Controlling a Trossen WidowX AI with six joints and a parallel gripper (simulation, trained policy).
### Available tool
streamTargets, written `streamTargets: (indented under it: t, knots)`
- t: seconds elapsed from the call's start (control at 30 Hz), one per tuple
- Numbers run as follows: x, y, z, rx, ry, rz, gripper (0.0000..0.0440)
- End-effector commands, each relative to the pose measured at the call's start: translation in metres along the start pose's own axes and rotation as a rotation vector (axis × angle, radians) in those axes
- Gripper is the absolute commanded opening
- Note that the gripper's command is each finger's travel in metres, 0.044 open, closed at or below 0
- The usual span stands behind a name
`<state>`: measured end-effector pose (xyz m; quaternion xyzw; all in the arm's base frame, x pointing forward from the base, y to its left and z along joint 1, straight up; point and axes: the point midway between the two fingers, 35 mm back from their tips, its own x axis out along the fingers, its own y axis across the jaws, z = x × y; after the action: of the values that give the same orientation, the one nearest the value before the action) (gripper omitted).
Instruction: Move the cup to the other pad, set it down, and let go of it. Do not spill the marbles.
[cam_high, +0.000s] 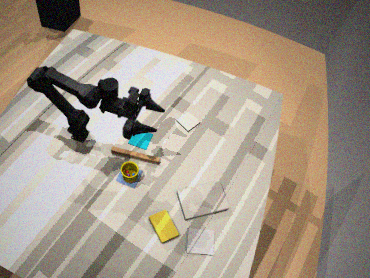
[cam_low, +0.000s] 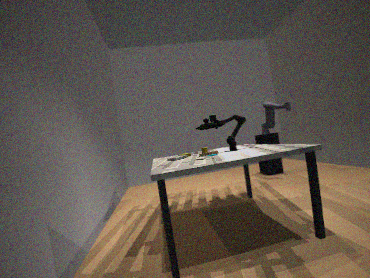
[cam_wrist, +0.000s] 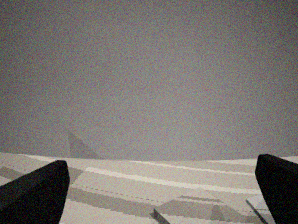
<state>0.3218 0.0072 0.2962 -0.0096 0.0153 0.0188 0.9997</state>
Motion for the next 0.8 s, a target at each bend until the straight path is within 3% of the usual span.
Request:
streamTargets:
  t: [0.0, 0.33, 0.77]
  knots:
    - [0.0, -0.001, 0.0, 0.002, 0.004, -0.005, 0.0374]
    - [0.0, -0.001, -0.009, 0.041, 0.104, -0.04, 0.0116]
    - [0.005, 0.013, -0.019, 0.116, 0.288, -0.019, 0.0095]
